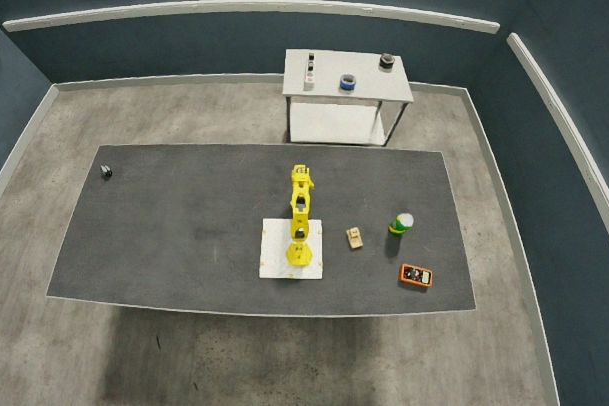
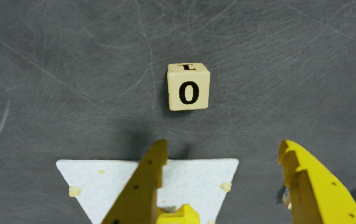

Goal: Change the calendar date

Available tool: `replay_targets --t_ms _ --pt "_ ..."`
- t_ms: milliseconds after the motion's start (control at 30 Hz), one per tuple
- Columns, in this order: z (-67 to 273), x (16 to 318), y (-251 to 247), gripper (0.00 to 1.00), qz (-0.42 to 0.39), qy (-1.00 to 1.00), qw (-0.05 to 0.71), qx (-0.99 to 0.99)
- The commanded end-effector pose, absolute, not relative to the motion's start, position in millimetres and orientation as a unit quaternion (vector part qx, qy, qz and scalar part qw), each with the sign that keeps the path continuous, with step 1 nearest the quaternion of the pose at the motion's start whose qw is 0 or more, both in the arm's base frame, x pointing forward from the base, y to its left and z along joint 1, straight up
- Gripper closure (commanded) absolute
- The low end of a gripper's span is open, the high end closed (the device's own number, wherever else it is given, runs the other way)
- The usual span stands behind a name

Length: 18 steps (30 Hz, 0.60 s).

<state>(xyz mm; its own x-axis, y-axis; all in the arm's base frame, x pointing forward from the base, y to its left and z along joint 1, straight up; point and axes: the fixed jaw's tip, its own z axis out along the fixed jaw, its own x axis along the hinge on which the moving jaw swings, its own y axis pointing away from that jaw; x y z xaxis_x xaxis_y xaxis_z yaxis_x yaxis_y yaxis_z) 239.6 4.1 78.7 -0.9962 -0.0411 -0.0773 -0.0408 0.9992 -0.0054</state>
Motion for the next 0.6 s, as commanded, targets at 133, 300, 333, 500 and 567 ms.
replay_targets --t_ms 133,300,333,500,567 --pt "125 243 6 0.65 -0.004 0.989 0.145 -0.018" --pt "144 242 6 0.65 -0.005 0.982 0.19 -0.018" --pt "150 241 6 0.65 -0.005 0.979 0.204 -0.018" --pt "171 237 6 0.65 -0.007 0.967 0.253 -0.018" --pt "175 236 6 0.65 -0.007 0.965 0.263 -0.018"
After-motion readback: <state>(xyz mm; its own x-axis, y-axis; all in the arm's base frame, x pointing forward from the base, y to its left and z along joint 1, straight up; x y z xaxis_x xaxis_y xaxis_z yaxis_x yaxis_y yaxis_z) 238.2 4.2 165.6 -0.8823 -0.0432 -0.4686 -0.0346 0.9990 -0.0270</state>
